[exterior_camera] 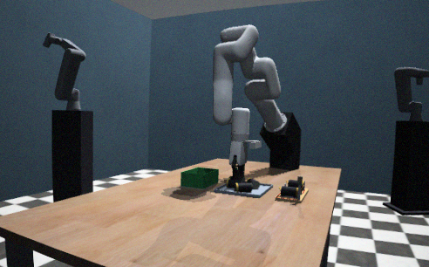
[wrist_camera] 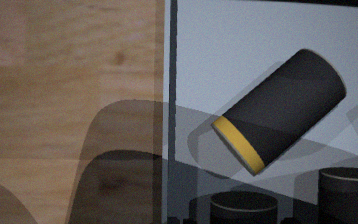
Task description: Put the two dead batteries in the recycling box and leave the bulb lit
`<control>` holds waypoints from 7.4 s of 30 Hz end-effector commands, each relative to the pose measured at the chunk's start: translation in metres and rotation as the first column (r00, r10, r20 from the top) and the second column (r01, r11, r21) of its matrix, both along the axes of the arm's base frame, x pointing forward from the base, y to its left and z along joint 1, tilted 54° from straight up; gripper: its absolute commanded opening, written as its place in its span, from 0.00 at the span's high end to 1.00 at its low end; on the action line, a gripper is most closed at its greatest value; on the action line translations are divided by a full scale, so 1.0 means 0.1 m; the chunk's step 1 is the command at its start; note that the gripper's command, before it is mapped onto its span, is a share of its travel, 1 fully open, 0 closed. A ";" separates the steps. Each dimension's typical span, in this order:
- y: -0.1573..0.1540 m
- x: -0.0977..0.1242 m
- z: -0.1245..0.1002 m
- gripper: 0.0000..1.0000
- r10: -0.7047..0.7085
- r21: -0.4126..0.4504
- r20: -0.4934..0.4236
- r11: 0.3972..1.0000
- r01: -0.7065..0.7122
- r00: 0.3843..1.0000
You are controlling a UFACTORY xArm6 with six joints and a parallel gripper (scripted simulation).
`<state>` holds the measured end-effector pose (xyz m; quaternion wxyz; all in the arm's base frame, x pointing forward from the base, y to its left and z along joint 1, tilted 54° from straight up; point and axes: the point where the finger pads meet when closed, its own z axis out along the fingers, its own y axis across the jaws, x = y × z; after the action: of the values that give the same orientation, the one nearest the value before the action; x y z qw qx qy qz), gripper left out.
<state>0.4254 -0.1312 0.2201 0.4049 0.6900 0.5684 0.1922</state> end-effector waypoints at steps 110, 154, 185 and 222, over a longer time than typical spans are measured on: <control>0.42 -0.88 0.75 0.49 0.003 0.000 0.006 1.000 -0.003 1.000; 0.47 -0.51 1.17 0.49 0.003 0.000 0.006 1.000 -0.003 1.000; 0.47 -0.51 1.17 0.49 0.003 0.000 0.006 1.000 -0.003 1.000; 0.38 -0.29 1.03 0.49 0.002 0.001 0.007 1.000 -0.002 1.000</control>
<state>0.3822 -0.0868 0.3347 0.3684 0.6630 0.5985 0.2581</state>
